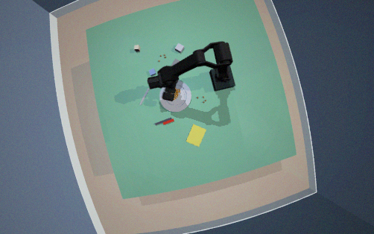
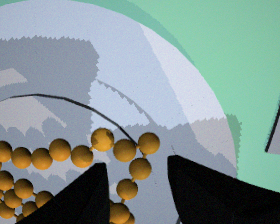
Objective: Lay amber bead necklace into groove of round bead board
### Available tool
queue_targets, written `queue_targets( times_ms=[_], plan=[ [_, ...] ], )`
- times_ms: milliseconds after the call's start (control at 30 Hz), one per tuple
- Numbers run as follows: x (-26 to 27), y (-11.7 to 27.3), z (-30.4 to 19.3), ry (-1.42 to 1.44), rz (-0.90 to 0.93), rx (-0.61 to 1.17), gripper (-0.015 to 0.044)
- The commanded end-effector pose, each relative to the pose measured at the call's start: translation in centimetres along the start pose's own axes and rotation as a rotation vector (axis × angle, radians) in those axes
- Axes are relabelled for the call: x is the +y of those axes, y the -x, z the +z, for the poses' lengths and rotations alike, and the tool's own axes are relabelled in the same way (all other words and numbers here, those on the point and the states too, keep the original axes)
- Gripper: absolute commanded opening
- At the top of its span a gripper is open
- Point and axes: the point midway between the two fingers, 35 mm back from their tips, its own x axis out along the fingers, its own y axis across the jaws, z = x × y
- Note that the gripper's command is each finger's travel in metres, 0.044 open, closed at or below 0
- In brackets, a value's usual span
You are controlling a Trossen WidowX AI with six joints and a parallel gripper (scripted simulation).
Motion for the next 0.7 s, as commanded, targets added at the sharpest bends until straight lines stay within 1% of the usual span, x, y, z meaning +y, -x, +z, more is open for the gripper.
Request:
queue_targets(
  times_ms=[0,267,400,433,667],
  plan=[
    [-0.14,-0.85,-0.36,-0.007,-0.005,0.013,0.0120],
    [-0.17,-1.24,-0.42,-0.008,-0.005,0.015,0.0120],
    [-0.11,-1.02,-0.24,-0.002,-0.004,0.009,0.0015],
    [-0.11,-1.02,-0.24,-0.002,-0.004,0.009,0.0000],
    [-0.11,-1.02,-0.24,-0.002,-0.004,0.009,0.0000]
  ],
)
